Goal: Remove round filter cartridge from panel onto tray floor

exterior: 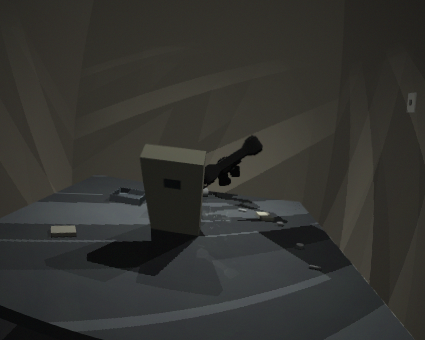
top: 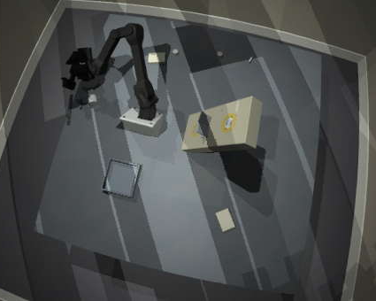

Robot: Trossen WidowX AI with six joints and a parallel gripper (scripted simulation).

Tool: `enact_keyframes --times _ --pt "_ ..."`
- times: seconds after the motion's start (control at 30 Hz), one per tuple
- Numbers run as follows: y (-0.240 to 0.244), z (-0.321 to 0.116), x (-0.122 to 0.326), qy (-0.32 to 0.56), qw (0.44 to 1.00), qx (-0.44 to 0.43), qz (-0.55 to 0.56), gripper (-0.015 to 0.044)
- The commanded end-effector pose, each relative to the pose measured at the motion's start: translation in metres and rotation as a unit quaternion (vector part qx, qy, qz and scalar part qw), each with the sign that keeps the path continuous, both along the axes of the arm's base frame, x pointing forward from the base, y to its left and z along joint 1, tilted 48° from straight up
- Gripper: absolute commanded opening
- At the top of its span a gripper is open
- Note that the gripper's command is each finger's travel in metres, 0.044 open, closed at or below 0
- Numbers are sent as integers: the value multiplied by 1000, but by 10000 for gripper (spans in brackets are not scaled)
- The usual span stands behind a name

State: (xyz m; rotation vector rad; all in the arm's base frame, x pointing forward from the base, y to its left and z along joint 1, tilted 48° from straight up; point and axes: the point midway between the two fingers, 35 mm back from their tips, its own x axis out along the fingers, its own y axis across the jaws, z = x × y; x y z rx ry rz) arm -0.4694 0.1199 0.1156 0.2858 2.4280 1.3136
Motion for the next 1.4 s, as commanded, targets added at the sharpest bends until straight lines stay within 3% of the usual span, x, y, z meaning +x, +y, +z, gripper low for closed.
enact_keyframes --times 0.0,0.37,0.97,1.37 --pt "0 0 0 0 1000 1 0 374" --pt "42 30 12 -15 996 87 -17 94" --pt "165 134 83 -79 932 337 -108 94" --pt "236 219 177 -159 832 492 -199 94"
